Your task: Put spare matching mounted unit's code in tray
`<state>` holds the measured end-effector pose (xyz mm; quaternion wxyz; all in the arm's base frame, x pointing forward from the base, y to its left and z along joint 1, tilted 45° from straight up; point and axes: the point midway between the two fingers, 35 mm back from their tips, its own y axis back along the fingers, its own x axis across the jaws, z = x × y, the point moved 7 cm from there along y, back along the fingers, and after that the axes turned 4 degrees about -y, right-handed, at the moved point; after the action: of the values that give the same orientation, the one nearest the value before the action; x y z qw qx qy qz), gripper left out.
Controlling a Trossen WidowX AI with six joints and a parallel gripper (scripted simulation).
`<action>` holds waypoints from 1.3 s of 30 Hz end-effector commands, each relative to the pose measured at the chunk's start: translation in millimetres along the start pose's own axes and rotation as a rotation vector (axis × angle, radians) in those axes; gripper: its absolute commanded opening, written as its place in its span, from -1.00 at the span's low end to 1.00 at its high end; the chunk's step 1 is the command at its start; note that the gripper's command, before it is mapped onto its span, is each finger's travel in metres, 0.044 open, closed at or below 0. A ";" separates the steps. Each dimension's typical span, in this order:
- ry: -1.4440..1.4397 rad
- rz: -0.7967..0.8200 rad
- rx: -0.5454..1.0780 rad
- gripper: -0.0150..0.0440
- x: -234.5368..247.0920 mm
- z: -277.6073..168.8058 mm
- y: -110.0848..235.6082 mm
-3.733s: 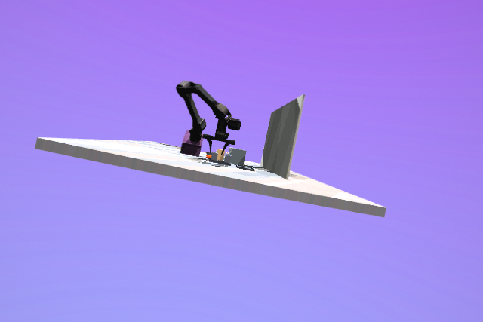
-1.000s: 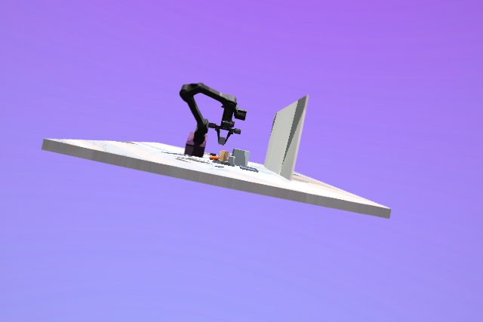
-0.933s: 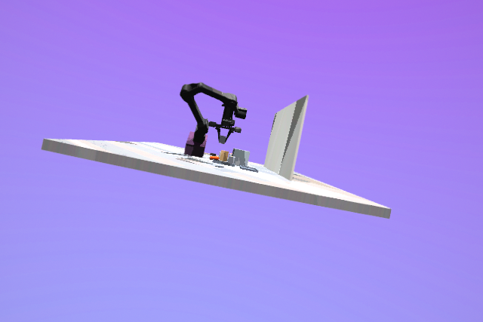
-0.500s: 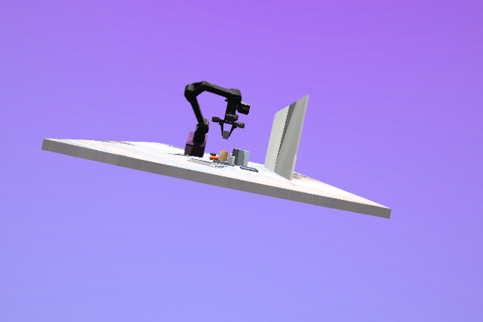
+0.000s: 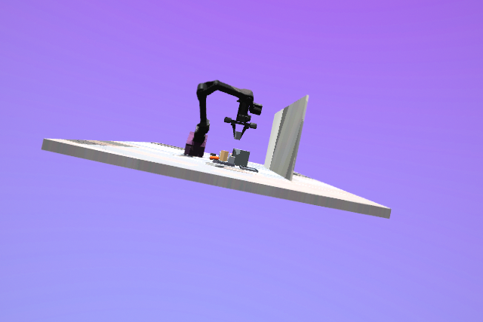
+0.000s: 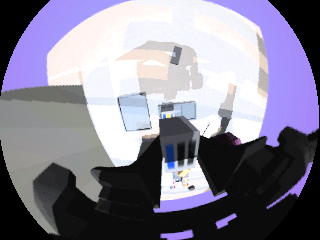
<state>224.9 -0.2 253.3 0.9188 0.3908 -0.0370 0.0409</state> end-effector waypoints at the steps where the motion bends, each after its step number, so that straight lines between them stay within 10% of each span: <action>1: -0.001 0.004 0.000 -0.49 21.4 0.1 0.3; 39: -0.003 0.008 -0.002 -0.49 101.8 -5.2 -26.0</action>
<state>327.8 -8.2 243.7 0.9186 0.3907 -0.0418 0.0423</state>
